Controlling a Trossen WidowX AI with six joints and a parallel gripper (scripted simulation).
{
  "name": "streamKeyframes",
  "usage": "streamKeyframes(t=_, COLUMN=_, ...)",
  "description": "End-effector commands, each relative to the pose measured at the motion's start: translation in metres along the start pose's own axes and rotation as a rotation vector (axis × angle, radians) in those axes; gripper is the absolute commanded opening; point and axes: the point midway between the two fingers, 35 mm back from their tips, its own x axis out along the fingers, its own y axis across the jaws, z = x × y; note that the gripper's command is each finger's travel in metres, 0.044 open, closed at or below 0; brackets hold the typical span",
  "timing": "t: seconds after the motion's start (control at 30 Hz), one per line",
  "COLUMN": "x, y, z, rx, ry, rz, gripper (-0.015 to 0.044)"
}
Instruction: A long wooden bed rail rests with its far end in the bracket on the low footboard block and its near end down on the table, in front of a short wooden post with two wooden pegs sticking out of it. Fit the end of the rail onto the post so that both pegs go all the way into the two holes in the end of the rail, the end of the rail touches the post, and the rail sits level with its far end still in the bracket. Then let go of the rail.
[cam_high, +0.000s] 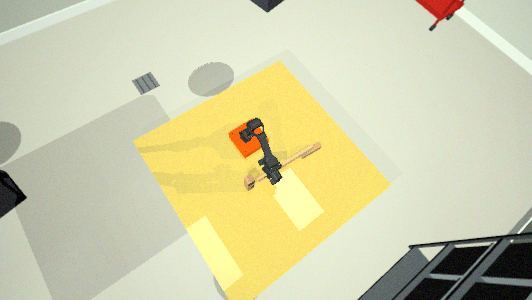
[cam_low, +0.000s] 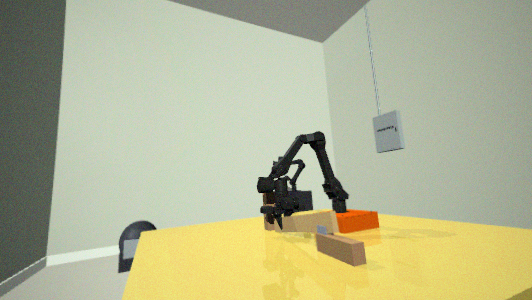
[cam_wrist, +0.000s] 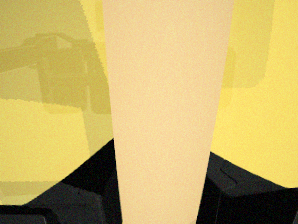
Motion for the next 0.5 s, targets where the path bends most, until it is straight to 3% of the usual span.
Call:
streamKeyframes(t=0.0, x=-0.0027, y=0.0002, z=0.0001, rx=-0.002, ry=0.003, rz=0.001, gripper=0.0000)
streamKeyframes(t=0.47, x=-0.0097, y=-0.0006, z=0.0002, rx=-0.002, ry=0.003, rz=0.000, gripper=0.0000)
